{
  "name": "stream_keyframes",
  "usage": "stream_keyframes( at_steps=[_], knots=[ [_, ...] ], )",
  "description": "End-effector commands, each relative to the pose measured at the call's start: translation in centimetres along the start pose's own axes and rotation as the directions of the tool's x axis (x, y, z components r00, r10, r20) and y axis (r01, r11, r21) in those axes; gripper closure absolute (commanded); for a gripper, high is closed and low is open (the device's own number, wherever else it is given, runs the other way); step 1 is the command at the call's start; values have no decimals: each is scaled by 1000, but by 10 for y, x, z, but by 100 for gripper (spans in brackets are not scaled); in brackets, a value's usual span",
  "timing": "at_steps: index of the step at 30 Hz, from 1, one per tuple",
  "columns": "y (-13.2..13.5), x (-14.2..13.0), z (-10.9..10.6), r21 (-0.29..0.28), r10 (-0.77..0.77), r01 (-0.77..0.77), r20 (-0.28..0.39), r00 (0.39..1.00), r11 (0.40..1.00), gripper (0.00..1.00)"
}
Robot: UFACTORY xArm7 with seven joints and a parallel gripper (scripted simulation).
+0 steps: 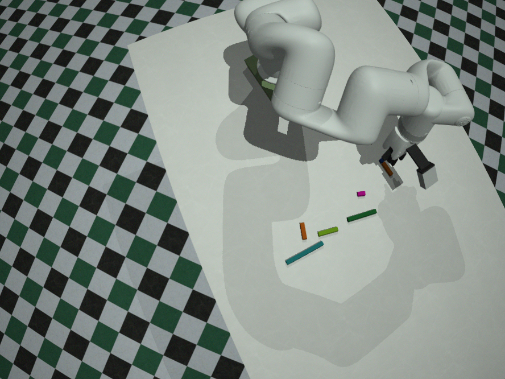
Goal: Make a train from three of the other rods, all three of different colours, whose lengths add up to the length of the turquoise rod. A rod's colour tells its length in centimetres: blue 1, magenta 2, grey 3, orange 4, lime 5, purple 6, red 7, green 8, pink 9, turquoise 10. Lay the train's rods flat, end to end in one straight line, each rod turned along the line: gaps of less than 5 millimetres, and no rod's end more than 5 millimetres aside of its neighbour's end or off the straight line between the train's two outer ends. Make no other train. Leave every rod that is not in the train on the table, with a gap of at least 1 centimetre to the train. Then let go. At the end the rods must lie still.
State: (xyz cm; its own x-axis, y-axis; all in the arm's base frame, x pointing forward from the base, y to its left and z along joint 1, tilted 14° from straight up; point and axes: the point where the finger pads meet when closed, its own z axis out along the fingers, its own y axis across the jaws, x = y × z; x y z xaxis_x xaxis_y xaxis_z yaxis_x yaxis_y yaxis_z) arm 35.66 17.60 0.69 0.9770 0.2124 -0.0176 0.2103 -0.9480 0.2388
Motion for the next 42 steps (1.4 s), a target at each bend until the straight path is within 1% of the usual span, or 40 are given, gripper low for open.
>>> stream_keyframes(
  at_steps=[1, 6, 7, 32, 37, 40, 42],
  knots=[
    [-1, 1, -13, 1, 0, 0, -2, 1000, 1000, 76],
    [-1, 1, -17, 1, 0, 0, -2, 1000, 1000, 76],
    [-1, 1, -17, 1, 0, 0, -2, 1000, 1000, 0],
    [1, 2, -16, 2, -11, 11, -2, 1000, 1000, 0],
    [14, 9, -15, 4, -96, 96, -3, 995, 995, 0],
    [30, 16, -14, 6, -197, 197, -4, 980, 980, 0],
    [45, 23, -12, 7, -282, 282, -6, 959, 959, 0]
  ],
)
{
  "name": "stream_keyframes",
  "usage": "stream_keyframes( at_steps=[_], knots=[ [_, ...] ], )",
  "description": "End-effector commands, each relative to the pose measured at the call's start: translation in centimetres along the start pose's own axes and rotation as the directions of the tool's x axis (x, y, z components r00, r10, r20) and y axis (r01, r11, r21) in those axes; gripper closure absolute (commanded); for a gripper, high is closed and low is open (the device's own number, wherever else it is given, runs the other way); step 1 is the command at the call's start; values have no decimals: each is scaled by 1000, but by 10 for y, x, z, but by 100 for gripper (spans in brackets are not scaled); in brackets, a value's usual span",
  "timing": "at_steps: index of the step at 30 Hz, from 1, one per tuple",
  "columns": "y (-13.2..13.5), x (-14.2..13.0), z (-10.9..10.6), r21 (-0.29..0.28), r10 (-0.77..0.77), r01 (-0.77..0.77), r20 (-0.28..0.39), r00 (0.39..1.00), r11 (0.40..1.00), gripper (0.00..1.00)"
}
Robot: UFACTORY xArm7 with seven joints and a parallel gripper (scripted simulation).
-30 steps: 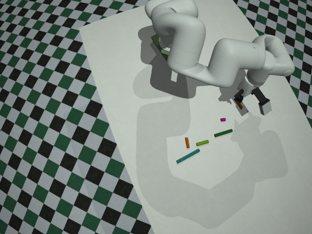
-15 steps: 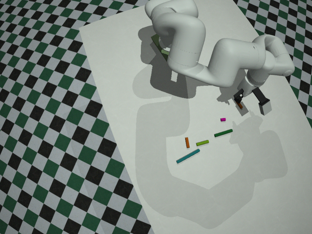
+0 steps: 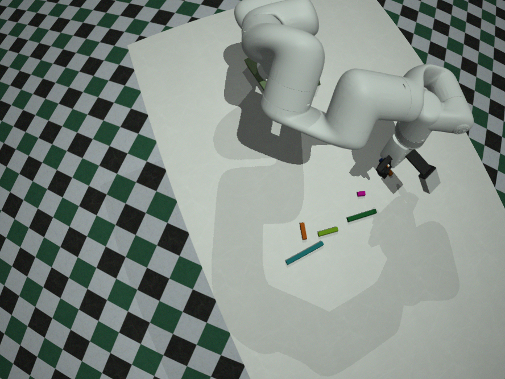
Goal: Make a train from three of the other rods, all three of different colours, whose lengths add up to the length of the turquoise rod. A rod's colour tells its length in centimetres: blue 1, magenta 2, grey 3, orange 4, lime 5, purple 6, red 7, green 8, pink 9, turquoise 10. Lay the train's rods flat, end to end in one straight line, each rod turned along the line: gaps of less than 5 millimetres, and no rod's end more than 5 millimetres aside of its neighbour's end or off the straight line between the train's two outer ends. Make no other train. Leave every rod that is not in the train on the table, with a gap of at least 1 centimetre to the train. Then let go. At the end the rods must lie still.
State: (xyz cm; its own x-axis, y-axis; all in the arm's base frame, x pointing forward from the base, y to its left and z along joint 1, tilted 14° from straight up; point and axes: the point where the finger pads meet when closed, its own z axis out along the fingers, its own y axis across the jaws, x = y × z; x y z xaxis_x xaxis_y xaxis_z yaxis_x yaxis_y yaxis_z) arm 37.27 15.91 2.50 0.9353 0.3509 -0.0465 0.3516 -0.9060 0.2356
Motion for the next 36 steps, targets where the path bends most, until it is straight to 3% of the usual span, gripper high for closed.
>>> stream_keyframes(
  at_steps=[1, 9, 17, 19, 30, 33, 36],
  knots=[
    [23, 8, 1, 9, -138, 138, 0, 990, 990, 0],
    [70, 16, 5, 11, -388, 388, -5, 922, 922, 0],
    [119, 18, 11, 8, -610, 610, -7, 793, 793, 0],
    [119, 18, 11, 8, -610, 610, -7, 793, 793, 0],
    [196, 10, 19, 4, -862, 862, -3, 507, 507, 0],
    [208, 7, 21, 4, -888, 888, -2, 459, 459, 0],
    [210, 7, 21, 4, -893, 893, -1, 449, 449, 0]
  ],
)
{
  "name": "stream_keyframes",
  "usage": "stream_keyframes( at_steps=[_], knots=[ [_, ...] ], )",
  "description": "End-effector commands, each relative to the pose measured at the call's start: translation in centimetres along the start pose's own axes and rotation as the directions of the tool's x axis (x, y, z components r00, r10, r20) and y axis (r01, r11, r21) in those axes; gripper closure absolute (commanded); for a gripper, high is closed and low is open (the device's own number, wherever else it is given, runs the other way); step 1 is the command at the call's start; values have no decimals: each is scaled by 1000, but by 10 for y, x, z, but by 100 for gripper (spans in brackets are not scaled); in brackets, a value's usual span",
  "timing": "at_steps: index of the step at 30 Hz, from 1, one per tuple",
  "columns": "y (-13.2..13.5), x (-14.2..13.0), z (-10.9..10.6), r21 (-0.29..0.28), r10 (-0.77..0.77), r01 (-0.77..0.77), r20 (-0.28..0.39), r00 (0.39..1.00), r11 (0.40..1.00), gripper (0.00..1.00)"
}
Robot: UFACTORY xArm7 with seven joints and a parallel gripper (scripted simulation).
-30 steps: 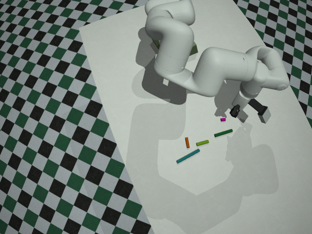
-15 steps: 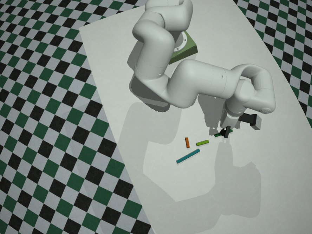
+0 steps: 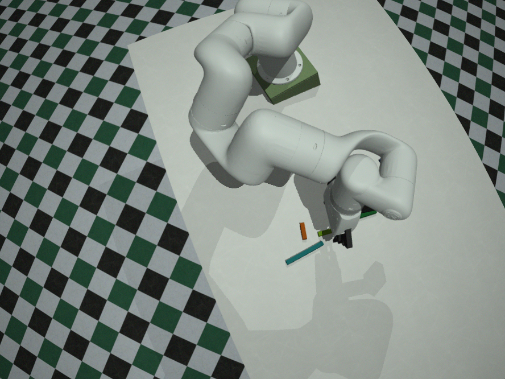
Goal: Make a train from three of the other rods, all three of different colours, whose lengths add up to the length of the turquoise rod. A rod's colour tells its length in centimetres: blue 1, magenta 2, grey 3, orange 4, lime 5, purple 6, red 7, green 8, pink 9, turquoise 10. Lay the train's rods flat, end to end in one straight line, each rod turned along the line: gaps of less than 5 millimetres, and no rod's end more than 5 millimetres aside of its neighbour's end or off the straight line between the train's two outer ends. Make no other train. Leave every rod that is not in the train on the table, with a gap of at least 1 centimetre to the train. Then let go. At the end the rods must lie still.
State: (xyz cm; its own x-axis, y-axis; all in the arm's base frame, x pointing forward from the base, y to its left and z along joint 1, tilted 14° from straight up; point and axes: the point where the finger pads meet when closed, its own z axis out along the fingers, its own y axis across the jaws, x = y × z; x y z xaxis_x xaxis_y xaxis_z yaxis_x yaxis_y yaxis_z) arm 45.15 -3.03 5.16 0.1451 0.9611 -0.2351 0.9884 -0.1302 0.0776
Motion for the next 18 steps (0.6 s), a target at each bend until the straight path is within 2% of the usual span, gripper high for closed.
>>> stream_keyframes(
  at_steps=[1, 5, 6, 18],
  knots=[
    [3, -5, -1, 9, -46, 46, -8, 999, 999, 0],
    [4, -6, -1, 9, -53, 54, -8, 999, 999, 0],
    [4, -6, -1, 9, -53, 54, -8, 999, 999, 76],
    [4, -6, -1, 9, -53, 54, -8, 999, 999, 76]
  ],
)
